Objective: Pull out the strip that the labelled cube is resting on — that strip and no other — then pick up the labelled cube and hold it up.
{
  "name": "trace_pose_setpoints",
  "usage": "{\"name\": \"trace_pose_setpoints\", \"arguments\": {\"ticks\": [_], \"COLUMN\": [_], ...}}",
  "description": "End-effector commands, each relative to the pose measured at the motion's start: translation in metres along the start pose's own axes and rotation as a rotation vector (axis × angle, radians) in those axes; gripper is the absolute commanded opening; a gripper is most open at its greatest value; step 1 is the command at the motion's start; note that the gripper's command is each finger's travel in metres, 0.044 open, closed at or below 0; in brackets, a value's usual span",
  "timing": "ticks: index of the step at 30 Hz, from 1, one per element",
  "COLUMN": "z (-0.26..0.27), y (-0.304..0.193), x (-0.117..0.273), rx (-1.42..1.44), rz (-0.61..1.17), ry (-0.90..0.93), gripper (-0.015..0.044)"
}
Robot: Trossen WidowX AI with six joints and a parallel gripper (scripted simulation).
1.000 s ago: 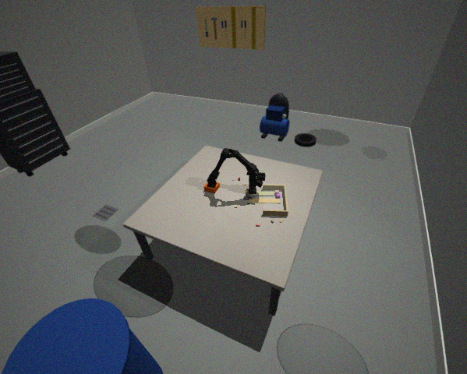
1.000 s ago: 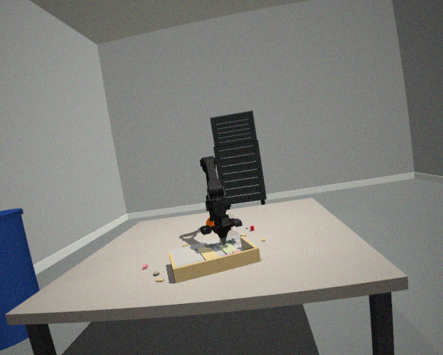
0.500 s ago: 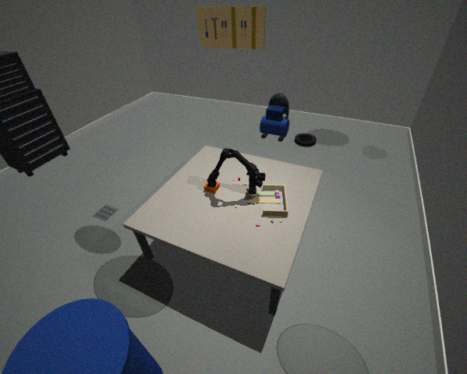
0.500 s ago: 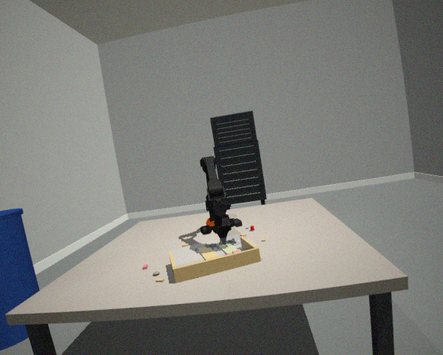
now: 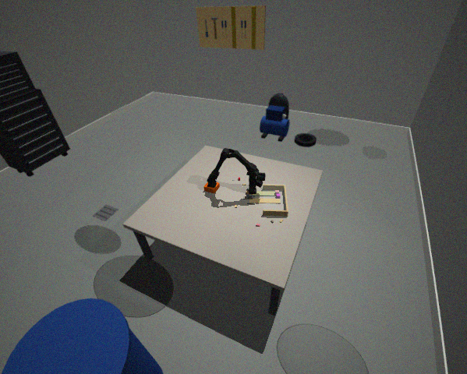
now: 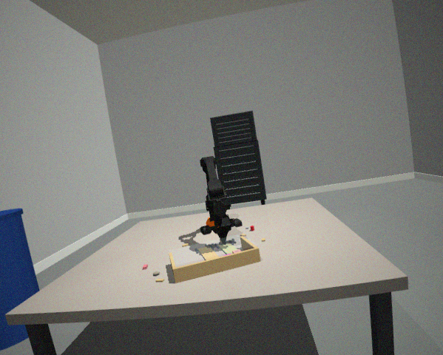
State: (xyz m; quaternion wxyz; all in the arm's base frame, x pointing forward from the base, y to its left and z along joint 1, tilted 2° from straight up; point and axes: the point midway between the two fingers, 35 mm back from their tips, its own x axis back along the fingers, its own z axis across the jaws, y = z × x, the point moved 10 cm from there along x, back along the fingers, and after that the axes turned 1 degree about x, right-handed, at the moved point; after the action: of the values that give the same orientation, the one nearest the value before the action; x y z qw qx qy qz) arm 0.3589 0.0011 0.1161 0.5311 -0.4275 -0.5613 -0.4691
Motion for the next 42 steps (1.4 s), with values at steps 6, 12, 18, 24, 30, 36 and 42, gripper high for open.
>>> {"name": "trace_pose_setpoints", "arguments": {"ticks": [6, 12, 18, 24, 30, 36, 42], "z": [0.000, 0.000, 0.001, 0.001, 0.002, 0.002, 0.003], "y": [0.000, -0.001, -0.009, -0.019, -0.028, -0.037, -0.046], "x": [-0.003, -0.003, -0.003, -0.004, -0.004, -0.005, -0.005], "rx": [-0.002, -0.002, -0.002, -0.002, -0.002, -0.002, -0.002], "rz": [0.001, 0.001, 0.002, 0.003, 0.004, 0.005, 0.006], "ry": [-0.003, -0.003, -0.003, -0.003, -0.003, -0.003, -0.003], "gripper": [0.0000, 0.0000, 0.0000, 0.0000, 0.0000, 0.0000, 0.0000]}}
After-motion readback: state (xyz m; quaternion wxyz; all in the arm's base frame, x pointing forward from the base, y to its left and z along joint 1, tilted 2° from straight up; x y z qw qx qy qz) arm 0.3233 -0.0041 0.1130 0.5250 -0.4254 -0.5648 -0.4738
